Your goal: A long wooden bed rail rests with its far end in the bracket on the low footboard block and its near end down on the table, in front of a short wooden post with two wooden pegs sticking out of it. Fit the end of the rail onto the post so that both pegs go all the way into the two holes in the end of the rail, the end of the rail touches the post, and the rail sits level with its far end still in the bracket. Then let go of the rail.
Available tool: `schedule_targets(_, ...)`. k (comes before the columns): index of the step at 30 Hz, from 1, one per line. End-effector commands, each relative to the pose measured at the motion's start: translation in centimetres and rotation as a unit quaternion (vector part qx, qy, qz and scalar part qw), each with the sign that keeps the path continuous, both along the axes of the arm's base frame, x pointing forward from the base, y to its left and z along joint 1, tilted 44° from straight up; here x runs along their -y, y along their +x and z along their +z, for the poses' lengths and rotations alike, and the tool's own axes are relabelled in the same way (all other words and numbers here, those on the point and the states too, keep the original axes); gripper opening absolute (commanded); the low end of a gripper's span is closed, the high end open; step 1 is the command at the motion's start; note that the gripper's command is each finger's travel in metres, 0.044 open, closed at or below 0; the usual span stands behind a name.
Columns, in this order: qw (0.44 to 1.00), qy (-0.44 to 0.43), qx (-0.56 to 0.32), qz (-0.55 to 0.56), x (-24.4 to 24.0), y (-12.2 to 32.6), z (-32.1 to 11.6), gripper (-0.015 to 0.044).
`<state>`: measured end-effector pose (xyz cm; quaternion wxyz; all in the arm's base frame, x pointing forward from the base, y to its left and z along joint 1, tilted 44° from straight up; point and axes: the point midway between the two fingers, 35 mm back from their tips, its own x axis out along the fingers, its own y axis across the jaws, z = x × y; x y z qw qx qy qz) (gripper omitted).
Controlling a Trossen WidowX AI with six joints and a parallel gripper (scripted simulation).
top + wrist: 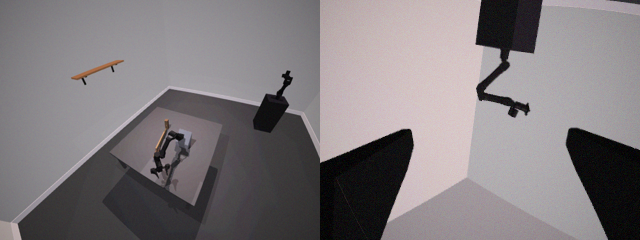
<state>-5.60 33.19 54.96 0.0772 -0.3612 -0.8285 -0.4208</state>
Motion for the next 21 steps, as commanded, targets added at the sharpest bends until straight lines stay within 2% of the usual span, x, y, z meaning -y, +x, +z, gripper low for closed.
schedule_targets(1,1.000,0.002,0.003,-0.005,-0.2,0.2,-0.1,0.0426)
schedule_targets(5,0.991,0.032,0.061,-0.113,-3.2,4.3,-2.6,0.0440)
schedule_targets(10,0.949,0.061,0.169,-0.258,-6.4,11.3,-6.8,0.0440)
schedule_targets(21,0.834,0.045,0.352,-0.423,-7.1,24.0,-14.6,0.0440)
